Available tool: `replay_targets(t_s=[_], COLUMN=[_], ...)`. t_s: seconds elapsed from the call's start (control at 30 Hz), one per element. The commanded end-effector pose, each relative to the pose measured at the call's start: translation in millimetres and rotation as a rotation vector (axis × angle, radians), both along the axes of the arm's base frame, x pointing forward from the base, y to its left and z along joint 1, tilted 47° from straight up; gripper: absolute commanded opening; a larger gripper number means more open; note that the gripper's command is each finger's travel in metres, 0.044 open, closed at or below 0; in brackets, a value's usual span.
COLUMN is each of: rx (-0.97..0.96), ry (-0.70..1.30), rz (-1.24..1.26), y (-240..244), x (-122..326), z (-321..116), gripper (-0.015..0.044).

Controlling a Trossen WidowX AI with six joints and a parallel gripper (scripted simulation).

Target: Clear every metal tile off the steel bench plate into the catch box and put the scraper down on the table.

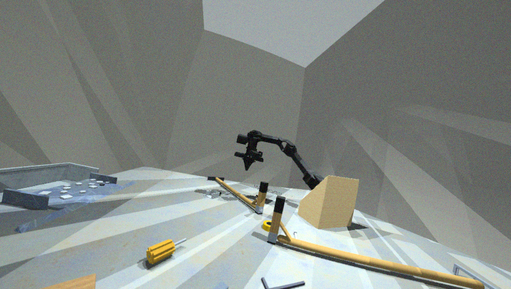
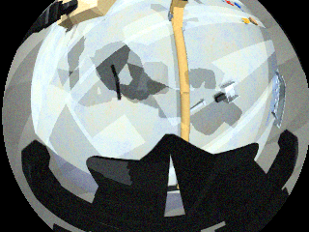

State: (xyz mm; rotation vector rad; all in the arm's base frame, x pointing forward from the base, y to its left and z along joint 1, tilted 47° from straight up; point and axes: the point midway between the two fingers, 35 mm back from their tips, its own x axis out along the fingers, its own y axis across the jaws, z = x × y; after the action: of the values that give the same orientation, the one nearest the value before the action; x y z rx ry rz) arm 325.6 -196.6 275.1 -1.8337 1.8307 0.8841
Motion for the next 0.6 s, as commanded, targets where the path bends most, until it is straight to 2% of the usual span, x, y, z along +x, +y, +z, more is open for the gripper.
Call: replay_targets(t_s=[0.0,0.57], rx=[0.006,0.01], ry=[0.009,0.024], rz=[0.0,-0.001], y=[-8,-40], x=[0,0], z=[-8,-38], gripper=[0.0,0.0])
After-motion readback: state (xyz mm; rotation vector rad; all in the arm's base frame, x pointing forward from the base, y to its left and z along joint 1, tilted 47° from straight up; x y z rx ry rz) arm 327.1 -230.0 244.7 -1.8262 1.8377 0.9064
